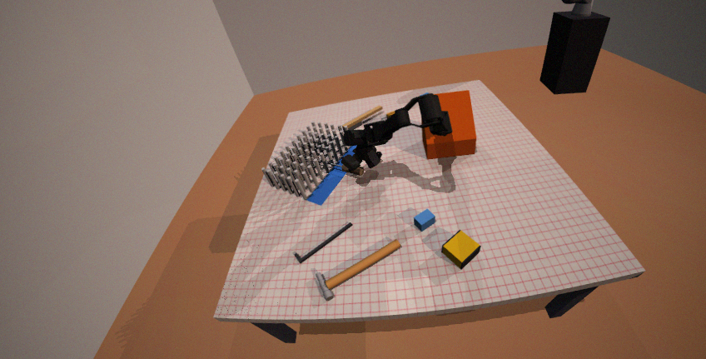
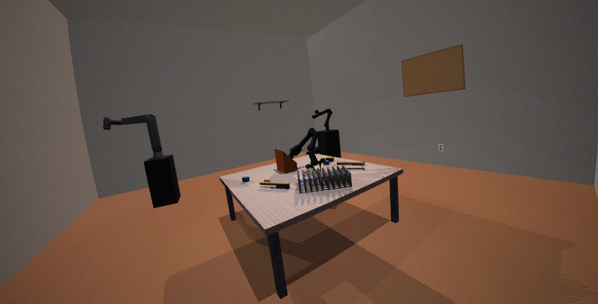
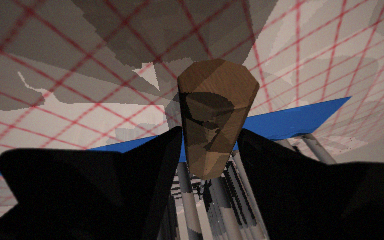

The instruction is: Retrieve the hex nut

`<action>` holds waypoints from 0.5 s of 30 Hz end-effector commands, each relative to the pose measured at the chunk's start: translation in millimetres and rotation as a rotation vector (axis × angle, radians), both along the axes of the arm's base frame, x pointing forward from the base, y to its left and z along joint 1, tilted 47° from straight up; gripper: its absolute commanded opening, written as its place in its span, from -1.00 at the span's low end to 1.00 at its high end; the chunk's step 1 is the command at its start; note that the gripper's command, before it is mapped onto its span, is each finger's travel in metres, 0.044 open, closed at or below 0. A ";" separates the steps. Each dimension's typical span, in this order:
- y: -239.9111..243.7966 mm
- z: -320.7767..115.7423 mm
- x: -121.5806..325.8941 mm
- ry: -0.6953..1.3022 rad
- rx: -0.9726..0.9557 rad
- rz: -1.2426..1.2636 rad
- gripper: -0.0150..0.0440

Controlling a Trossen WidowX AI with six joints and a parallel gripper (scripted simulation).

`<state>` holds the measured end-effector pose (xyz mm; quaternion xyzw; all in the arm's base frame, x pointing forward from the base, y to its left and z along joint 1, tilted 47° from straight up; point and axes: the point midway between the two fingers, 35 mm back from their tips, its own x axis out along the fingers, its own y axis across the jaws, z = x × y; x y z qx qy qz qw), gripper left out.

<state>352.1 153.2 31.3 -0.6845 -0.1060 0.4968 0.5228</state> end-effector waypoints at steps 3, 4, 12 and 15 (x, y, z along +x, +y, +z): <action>-1.9 1.5 7.4 -0.014 0.001 -0.001 -0.49; -2.1 1.3 8.0 -0.014 0.001 -0.001 -0.49; -3.2 -0.3 12.8 -0.014 0.001 -0.001 -0.49; -3.6 -1.0 14.6 -0.014 0.001 -0.001 -0.49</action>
